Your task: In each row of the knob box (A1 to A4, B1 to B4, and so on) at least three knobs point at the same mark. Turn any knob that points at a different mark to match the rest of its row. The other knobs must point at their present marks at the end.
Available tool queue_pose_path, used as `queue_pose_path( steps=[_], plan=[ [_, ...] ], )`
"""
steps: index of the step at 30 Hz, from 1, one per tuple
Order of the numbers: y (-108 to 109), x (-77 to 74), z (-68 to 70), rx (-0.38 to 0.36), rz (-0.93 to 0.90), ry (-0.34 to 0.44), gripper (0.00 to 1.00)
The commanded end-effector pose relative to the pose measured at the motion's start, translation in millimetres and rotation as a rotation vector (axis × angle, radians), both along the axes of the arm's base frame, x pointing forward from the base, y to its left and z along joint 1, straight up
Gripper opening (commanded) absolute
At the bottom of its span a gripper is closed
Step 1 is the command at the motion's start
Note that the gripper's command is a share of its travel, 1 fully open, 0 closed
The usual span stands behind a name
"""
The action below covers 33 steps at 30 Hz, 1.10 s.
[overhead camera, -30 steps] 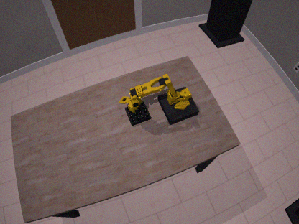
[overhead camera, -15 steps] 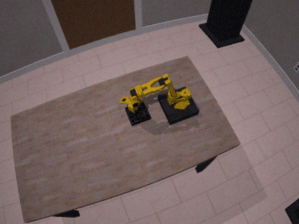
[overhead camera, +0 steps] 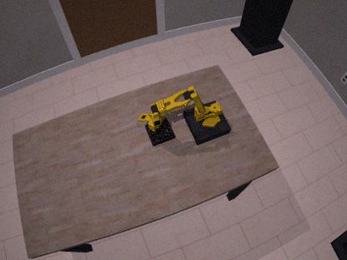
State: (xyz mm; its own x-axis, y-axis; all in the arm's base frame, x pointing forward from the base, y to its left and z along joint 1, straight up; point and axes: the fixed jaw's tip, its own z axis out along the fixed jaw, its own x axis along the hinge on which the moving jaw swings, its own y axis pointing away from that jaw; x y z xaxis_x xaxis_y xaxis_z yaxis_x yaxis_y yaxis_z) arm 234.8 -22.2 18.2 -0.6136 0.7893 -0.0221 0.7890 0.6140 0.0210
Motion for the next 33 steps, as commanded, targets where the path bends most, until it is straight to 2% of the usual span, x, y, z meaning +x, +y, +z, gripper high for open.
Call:
queue_pose_path(
  steps=[1, 26, 33],
  plan=[
    [3.1, -3.9, -7.8, 0.004, 0.003, 0.029, 0.10],
    [3.2, -4.0, -8.2, 0.004, 0.003, 0.029, 0.10],
    [5.3, -7.0, -12.8, 0.004, 0.003, 0.029, 0.10]
  ],
)
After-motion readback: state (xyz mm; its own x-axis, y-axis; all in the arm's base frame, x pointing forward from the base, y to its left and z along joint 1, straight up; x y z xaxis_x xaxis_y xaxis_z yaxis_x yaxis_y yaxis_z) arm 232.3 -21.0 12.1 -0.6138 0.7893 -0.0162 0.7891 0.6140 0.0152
